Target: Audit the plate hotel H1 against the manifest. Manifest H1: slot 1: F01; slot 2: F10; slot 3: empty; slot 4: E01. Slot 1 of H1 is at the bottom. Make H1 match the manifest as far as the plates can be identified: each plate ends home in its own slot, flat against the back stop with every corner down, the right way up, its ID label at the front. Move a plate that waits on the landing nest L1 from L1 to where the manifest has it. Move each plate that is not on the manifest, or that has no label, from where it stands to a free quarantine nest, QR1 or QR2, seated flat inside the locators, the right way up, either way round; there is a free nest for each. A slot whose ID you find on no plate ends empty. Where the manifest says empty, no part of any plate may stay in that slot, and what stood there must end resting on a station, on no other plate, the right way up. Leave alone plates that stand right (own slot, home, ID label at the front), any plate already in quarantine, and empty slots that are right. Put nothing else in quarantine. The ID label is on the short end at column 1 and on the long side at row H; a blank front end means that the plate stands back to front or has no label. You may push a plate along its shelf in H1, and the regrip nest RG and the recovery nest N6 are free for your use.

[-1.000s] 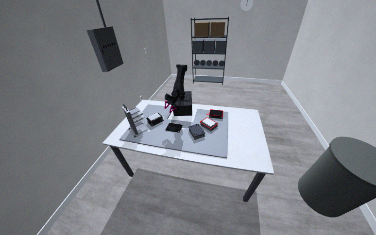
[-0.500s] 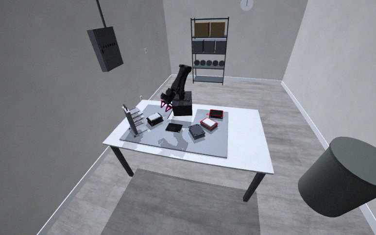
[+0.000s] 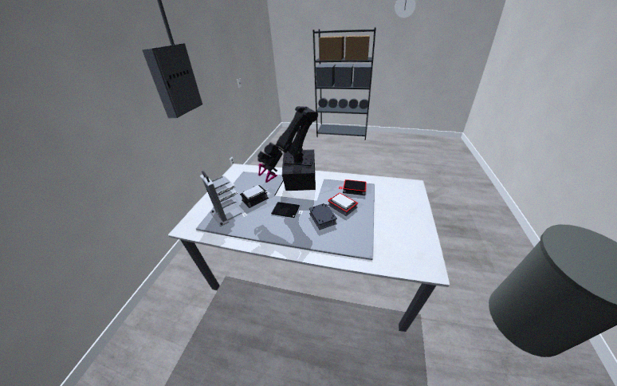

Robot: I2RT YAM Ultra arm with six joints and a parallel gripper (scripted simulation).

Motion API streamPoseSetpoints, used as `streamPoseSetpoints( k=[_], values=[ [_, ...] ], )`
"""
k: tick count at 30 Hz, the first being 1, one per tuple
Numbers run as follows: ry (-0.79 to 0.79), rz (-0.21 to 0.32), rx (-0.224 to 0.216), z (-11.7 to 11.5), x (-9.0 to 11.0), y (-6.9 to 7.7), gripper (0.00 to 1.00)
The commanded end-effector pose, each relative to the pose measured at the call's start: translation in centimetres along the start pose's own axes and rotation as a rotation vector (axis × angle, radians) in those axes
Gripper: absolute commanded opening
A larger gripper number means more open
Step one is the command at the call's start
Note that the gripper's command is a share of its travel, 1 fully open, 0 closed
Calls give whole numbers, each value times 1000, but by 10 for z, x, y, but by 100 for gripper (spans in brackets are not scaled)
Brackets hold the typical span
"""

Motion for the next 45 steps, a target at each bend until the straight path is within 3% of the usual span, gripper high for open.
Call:
streamPoseSetpoints(
  k=[1,18,45],
  values=[
    [28,-19,-40,-3,-6,-1,100],
    [30,-18,-39,-51,-12,-13,100],
    [32,-17,-37,-128,-7,-19,100]
  ],
)
Point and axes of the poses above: the point where the finger pads meet when closed, its own y axis back along the fingers, its own z axis across the jaws, x = y × z, the point moved 4 cm from there along y, back along the fingers, and after that the axes turned 7 degrees about y, right-handed, at the moved point
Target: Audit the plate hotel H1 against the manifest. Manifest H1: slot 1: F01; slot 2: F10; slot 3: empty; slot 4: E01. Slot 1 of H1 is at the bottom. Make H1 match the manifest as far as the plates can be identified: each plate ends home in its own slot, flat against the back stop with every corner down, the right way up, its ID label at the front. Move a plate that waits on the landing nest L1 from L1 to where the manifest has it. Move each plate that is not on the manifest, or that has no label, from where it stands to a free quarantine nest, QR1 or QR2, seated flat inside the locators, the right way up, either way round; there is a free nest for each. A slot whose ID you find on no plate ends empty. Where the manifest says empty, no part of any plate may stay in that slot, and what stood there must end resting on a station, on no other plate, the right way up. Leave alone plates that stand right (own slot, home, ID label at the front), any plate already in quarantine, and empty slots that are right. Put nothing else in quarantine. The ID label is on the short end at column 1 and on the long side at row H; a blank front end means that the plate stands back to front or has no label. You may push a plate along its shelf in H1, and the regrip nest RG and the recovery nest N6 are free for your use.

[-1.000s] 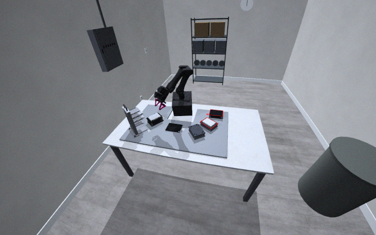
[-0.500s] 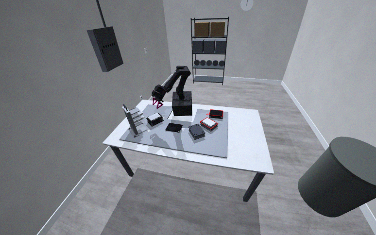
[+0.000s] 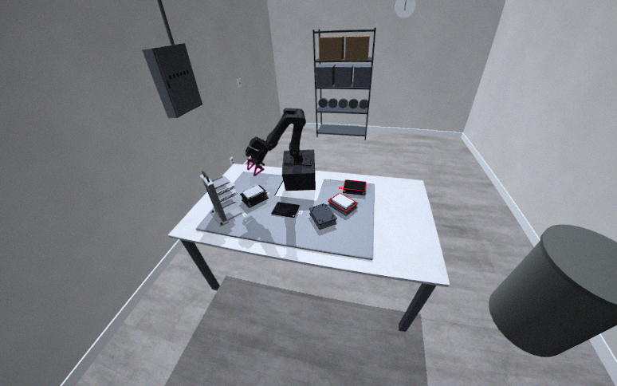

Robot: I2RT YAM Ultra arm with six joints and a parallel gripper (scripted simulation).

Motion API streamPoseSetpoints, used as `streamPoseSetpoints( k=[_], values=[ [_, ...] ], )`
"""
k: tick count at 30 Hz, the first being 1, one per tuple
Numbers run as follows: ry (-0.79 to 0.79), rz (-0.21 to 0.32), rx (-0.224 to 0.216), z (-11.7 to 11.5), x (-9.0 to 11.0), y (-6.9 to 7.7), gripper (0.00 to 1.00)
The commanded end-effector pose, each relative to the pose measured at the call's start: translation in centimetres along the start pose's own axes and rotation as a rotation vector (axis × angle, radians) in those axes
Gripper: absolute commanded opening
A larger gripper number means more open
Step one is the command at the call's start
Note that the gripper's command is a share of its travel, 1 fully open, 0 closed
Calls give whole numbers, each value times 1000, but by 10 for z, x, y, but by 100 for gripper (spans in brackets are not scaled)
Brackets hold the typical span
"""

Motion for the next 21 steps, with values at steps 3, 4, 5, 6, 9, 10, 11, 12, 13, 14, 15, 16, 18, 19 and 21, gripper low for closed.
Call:
streamPoseSetpoints(
  k=[3,4,5,6,9,10,11,12,13,14,15,16,18,19,21],
  values=[
    [30,-23,-16,-14,-6,1,100],
    [30,-23,-15,-18,-6,1,100],
    [30,-23,-15,-21,-6,0,100],
    [30,-23,-15,-24,-6,0,100],
    [30,-23,-15,-24,-1,-5,100],
    [30,-23,-15,-24,-1,-5,100],
    [30,-23,-15,-23,1,-7,100],
    [30,-23,-15,-23,4,-9,100],
    [30,-23,-15,-23,6,-12,100],
    [30,-23,-15,-23,8,-14,100],
    [30,-23,-15,-22,11,-17,100],
    [30,-23,-15,-22,13,-19,100],
    [30,-23,-16,-22,17,-24,100],
    [30,-23,-16,-21,20,-26,100],
    [30,-23,-16,-21,24,-31,100]
  ],
)
Point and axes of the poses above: the point where the finger pads meet when closed, its own y axis back along the fingers, its own z axis across the jaws, x = y × z, the point moved 4 cm from there along y, back along the fingers, and after that the axes turned 7 degrees about y, right-handed, at the moved point
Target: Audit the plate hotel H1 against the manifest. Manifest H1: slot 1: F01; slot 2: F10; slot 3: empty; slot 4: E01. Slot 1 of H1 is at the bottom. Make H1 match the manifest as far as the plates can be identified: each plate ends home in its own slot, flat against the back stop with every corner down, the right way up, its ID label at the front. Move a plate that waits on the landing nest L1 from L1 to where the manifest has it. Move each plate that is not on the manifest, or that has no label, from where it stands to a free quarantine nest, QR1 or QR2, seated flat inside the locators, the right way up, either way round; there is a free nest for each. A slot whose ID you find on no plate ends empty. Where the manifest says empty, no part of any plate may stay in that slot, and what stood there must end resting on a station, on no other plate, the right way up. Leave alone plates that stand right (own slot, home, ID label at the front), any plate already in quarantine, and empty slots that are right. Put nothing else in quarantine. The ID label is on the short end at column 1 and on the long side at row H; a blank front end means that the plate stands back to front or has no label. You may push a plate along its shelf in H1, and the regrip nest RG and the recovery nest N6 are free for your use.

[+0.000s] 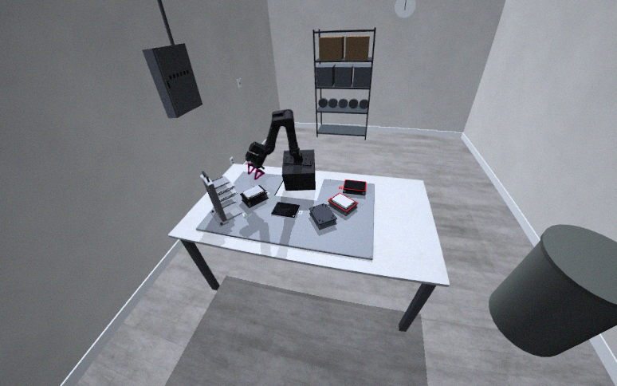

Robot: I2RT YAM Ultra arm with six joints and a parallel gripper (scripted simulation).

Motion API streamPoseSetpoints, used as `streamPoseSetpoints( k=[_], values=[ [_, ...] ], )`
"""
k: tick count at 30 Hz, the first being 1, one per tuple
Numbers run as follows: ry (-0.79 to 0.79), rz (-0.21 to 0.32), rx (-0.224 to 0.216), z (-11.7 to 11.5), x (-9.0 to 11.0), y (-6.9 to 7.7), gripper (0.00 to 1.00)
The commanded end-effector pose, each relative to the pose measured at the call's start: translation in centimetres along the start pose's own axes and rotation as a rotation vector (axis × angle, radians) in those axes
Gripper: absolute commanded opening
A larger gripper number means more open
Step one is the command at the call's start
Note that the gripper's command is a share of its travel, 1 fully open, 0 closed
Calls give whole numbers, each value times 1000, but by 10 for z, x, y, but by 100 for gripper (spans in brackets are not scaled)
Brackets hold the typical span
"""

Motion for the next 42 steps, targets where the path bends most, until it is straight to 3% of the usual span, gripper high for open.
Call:
streamPoseSetpoints(
  k=[1,18,42],
  values=[
    [31,-52,24,-5,-8,-5,100],
    [30,-52,23,-3,26,-41,100],
    [30,-52,23,-3,26,-41,100]
  ],
)
Point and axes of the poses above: the point where the finger pads meet when closed, its own y axis back along the fingers, its own z axis across the jaws, x = y × z, the point moved 4 cm from there along y, back along the fingers, and after that the axes turned 7 degrees about y, right-handed, at the moved point
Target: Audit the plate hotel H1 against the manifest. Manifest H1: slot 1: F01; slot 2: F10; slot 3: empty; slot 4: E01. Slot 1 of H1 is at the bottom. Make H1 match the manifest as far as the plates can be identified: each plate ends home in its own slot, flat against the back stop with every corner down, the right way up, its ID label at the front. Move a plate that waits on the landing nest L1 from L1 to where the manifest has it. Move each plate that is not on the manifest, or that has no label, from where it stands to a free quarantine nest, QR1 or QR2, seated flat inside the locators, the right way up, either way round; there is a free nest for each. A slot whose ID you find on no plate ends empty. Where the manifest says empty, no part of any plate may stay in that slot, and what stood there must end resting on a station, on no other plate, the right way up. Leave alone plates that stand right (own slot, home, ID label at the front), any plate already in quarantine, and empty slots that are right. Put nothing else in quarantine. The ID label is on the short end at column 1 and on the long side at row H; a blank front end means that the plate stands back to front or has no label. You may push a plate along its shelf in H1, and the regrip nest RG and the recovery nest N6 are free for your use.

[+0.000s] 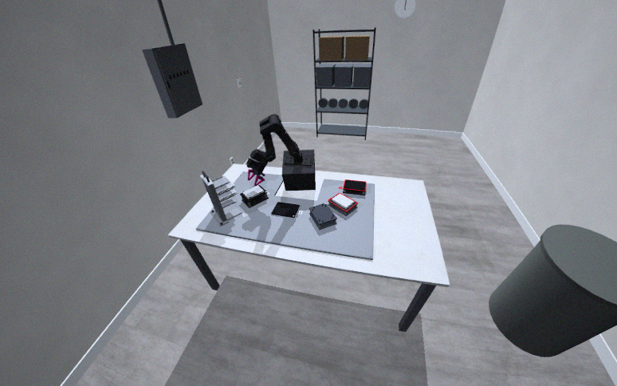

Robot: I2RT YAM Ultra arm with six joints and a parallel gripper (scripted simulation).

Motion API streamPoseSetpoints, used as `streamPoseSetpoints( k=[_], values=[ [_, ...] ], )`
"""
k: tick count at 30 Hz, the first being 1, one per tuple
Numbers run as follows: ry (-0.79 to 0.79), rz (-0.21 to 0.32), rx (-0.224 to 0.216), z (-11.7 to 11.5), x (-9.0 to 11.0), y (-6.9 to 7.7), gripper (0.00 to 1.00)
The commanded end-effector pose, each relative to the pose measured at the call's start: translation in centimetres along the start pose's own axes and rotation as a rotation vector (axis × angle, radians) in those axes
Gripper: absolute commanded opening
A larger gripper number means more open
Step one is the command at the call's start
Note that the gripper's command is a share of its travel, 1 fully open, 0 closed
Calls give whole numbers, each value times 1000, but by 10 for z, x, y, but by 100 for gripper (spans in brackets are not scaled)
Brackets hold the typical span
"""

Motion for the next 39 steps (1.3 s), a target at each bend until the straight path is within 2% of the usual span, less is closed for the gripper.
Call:
streamPoseSetpoints(
  k=[1,5,18,39],
  values=[
    [4,-9,4,-1,-3,0,100],
    [4,-9,4,-1,-3,0,100],
    [3,-8,4,2,23,-25,100],
    [3,-8,4,5,46,-14,100]
  ],
)
Point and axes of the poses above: the point where the finger pads meet when closed, its own y axis back along the fingers, its own z axis across the jaws, x = y × z, the point moved 4 cm from there along y, back along the fingers, and after that the axes turned 7 degrees about y, right-handed, at the moved point
